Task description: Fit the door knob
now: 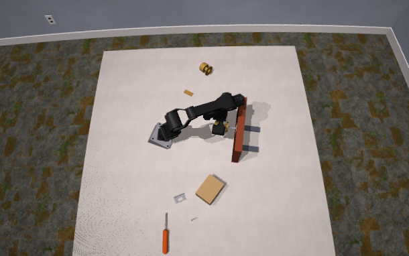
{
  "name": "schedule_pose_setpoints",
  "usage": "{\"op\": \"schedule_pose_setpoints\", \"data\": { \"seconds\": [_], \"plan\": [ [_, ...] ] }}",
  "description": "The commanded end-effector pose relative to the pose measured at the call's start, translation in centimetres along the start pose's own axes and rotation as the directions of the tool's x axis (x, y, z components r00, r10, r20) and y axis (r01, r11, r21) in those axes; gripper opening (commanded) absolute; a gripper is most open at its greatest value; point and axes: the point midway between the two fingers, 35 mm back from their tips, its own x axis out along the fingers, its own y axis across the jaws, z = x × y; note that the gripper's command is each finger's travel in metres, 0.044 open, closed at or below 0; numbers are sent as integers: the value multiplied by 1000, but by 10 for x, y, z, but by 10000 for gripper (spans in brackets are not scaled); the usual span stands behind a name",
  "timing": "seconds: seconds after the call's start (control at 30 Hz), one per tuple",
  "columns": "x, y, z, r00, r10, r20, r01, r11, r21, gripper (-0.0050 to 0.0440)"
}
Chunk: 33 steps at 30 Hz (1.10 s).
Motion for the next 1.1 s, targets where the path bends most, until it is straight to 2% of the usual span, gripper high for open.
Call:
{"op": "schedule_pose_setpoints", "data": {
  "seconds": [0.0, 1.07],
  "plan": [
    [-3, -1, -5, 1000, -8, -12, 8, 1000, 0, 0],
    [-4, -1, -15, 1000, -8, -12, 8, 1000, 0, 0]
  ]
}}
